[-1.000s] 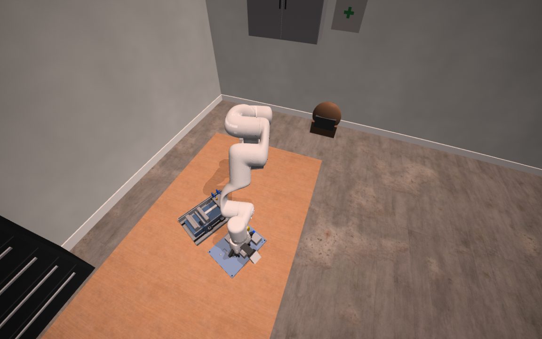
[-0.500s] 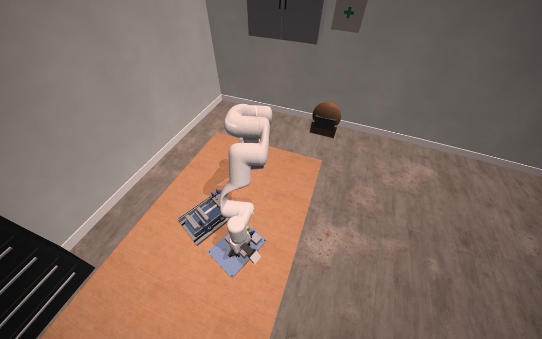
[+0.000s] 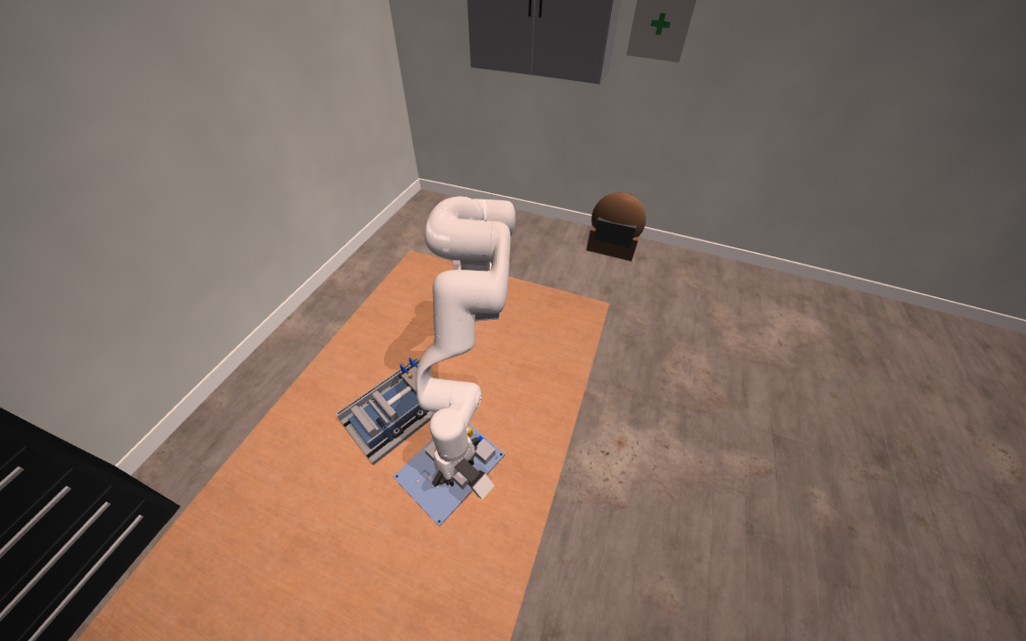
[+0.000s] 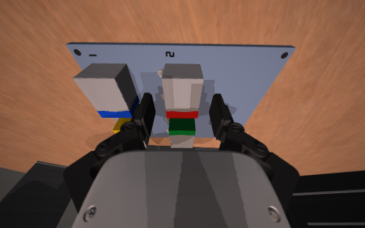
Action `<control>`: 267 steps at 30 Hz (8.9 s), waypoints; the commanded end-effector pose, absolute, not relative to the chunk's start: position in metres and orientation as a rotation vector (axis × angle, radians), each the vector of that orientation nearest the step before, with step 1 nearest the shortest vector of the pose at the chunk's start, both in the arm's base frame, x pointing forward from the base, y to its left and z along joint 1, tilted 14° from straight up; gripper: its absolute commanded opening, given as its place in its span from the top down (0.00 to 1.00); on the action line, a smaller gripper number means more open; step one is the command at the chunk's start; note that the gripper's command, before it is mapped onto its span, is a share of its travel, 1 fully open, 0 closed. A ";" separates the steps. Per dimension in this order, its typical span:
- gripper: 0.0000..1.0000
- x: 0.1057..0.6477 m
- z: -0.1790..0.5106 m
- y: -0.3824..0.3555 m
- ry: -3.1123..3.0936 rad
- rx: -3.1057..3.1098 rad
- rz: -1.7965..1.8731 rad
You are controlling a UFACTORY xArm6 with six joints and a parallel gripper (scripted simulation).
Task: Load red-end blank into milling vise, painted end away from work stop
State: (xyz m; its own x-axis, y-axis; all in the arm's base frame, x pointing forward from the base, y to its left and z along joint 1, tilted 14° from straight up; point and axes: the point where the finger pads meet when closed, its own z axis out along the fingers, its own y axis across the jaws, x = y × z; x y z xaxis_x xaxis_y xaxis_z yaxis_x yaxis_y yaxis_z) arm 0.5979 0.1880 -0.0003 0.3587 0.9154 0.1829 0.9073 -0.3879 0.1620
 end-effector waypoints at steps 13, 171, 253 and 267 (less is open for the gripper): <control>0.22 0.600 -0.004 0.189 1.718 2.560 0.386; 1.00 0.591 0.040 0.184 1.718 2.560 0.386; 1.00 0.573 0.116 0.176 1.718 2.560 0.386; 1.00 0.574 0.114 0.176 1.718 2.560 0.386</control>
State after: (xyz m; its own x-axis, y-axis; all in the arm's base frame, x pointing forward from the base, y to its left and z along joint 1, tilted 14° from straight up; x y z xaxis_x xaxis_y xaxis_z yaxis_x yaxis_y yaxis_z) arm 0.5723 0.1754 0.1119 0.3587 0.9154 0.1828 0.9074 -0.3879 0.1619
